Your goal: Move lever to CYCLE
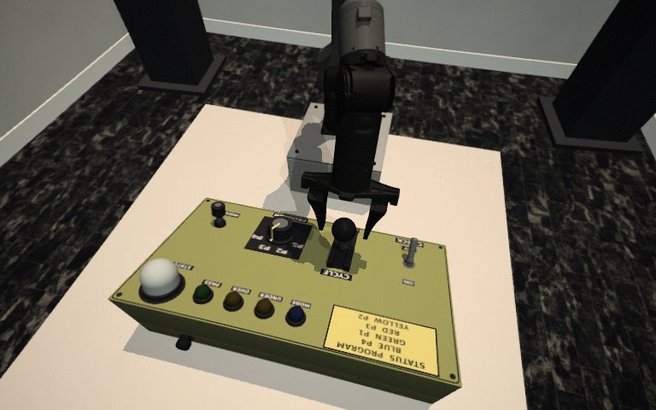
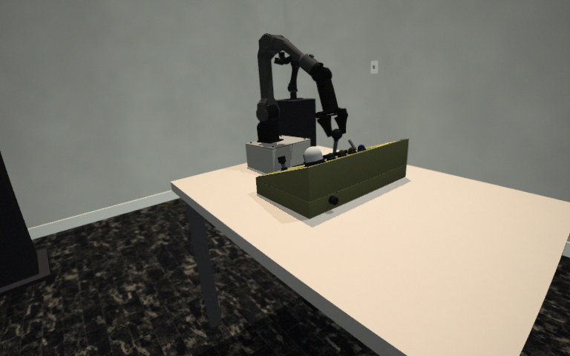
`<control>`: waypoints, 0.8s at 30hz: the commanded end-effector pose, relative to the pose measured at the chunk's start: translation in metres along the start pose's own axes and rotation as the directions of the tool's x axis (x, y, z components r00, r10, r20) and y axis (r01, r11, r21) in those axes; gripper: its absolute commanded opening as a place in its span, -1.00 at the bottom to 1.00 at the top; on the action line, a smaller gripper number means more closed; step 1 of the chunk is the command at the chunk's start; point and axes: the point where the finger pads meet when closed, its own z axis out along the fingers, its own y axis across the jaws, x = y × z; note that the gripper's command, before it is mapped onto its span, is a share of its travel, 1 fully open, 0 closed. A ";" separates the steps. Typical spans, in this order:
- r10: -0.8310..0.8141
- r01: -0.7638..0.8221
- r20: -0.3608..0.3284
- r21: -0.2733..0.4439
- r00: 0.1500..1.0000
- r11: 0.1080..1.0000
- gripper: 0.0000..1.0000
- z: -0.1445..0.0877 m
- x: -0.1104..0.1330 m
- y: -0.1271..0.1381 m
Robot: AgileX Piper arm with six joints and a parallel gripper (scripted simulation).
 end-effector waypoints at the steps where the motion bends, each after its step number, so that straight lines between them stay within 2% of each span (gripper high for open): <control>1: 0.000 0.000 0.003 -0.001 1.000 1.000 0.89 -0.004 -0.001 0.000; 6: 0.000 0.000 0.003 -0.001 1.000 1.000 0.89 -0.014 -0.001 0.000; 19: 0.000 0.000 0.003 -0.001 1.000 1.000 0.89 -0.081 -0.001 0.000; 24: 0.000 0.000 0.003 -0.001 1.000 1.000 0.89 -0.089 -0.001 0.000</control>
